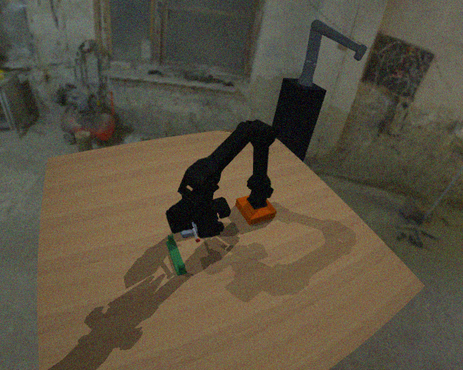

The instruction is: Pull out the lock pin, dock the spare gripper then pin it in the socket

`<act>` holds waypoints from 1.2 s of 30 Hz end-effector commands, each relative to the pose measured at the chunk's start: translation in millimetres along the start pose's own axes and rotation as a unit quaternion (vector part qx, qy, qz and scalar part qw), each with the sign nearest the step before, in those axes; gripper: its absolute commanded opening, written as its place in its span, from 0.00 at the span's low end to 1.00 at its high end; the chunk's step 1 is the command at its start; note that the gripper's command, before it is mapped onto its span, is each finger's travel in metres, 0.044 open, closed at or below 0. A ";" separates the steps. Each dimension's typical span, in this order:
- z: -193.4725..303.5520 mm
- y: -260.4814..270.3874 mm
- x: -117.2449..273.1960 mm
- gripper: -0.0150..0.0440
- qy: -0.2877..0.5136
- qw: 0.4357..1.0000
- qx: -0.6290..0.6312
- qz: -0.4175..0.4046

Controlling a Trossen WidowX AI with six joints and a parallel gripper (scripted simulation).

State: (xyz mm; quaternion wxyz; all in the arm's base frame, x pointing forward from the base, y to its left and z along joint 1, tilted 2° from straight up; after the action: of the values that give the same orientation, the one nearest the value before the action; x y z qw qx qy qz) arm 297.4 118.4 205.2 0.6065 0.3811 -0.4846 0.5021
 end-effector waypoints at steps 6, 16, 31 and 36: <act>-8.4 3.5 21.2 0.59 0.001 1.000 0.003 0.000; -12.4 6.0 31.8 0.68 0.005 1.000 0.009 0.000; -12.4 6.0 31.8 1.00 0.005 1.000 0.009 0.000; -12.4 6.0 31.8 1.00 0.005 1.000 0.009 0.000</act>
State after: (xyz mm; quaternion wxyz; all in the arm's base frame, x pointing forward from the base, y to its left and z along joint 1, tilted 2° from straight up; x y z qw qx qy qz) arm 294.9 139.0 232.8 0.6064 0.3833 -0.4766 0.5081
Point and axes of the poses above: the point midway between the two fingers, 35 mm back from their tips, its own x axis back along the fingers, its own y axis across the jaws, z = x × y, the point moved 10 cm from there along x, back along the fingers, and after that the axes turned 13 degrees about -x, right-handed, at the moved point
